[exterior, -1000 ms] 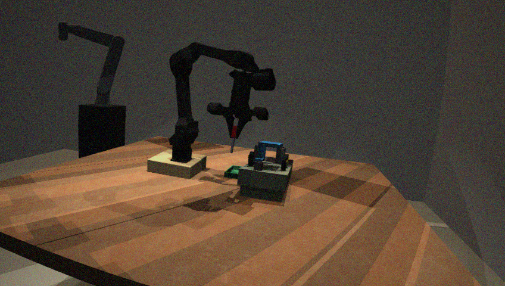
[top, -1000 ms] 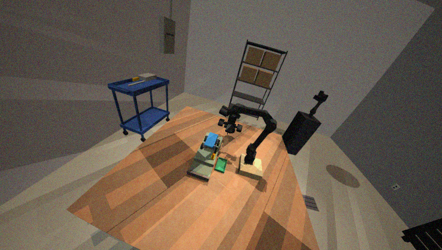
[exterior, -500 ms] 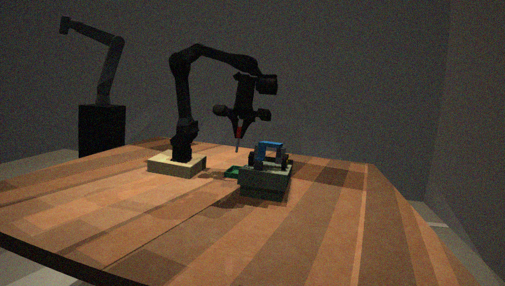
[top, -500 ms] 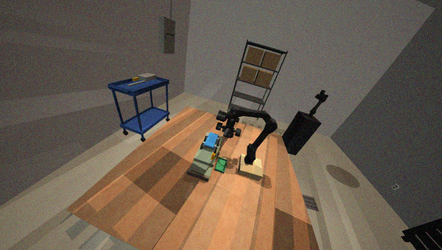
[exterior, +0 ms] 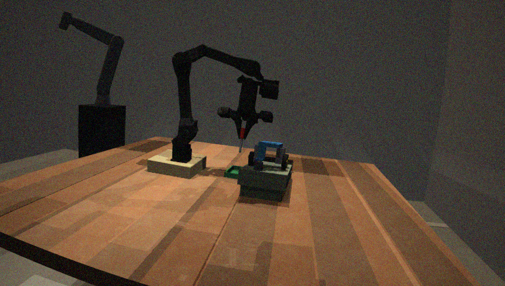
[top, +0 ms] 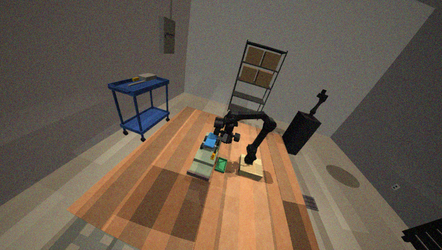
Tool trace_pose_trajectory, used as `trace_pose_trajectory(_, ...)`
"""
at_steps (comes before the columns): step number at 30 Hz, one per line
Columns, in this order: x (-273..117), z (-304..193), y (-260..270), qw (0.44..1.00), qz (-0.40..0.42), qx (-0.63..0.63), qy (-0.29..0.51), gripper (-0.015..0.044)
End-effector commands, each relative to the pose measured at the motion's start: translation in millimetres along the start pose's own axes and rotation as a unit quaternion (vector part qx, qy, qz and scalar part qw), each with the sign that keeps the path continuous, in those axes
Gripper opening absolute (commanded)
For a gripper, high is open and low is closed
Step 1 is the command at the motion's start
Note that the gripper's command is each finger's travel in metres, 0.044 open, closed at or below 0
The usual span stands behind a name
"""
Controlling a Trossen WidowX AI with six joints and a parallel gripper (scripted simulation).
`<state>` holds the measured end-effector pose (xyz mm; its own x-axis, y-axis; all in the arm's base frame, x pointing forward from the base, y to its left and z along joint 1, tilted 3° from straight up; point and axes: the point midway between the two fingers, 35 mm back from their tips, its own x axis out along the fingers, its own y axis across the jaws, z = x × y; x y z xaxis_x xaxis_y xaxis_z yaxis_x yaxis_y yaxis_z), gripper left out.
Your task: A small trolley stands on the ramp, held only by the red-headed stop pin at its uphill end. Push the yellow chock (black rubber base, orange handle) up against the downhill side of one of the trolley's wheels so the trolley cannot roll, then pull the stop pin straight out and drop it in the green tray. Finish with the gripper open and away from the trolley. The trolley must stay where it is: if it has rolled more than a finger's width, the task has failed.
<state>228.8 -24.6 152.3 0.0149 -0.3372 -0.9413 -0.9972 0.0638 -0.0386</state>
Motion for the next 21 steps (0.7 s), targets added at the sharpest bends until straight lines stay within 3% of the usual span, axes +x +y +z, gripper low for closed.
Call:
trace_pose_trajectory(1, -1, 14, 1, 1.000, 0.002, 0.000, 0.001, 0.0000)
trace_pose_trajectory(21, -8, 93, 5, 1.000, 0.003, 0.000, -0.002, 0.0000)
